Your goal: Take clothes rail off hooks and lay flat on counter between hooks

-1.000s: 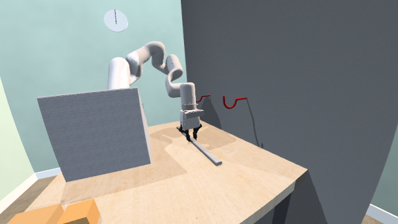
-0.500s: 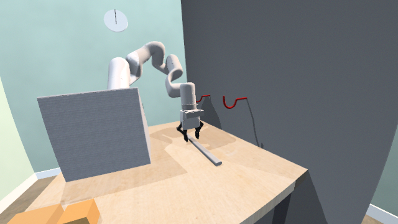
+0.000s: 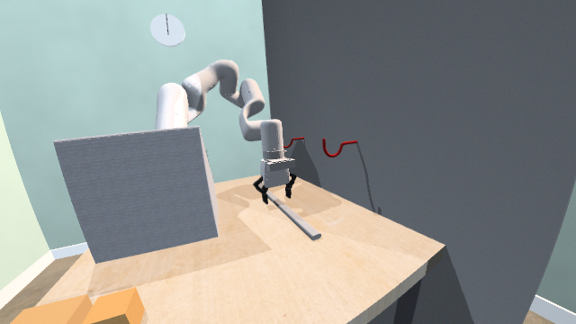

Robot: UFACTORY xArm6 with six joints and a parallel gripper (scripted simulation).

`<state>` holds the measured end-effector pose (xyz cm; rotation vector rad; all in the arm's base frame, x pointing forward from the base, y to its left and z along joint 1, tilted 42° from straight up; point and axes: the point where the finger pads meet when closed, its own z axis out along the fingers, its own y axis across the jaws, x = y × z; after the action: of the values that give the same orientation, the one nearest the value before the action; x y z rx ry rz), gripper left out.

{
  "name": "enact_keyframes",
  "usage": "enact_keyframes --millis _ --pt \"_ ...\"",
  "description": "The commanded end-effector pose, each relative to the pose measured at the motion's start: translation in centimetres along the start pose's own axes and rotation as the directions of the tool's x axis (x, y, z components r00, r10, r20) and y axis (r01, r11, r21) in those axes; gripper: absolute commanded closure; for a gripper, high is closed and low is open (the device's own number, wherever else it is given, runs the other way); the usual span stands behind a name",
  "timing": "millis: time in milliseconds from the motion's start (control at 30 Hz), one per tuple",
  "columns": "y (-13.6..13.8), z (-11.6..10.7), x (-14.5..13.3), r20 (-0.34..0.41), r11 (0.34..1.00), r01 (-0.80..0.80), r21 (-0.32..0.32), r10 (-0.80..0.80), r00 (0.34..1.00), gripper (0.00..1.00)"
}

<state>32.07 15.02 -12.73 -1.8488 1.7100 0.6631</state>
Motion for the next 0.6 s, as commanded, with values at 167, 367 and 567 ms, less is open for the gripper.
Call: enact_keyframes --millis 167,367,567 --pt "-0.09 -0.06 0.02 -0.001 1.0 0.0 0.002 0.0 1.0 0.0" --pt "-0.09 -0.06 0.02 -0.001 1.0 0.0 0.002 0.0 1.0 0.0" --pt "-0.08 -0.55 0.02 -0.001 1.0 0.0 0.002 0.0 1.0 0.0"
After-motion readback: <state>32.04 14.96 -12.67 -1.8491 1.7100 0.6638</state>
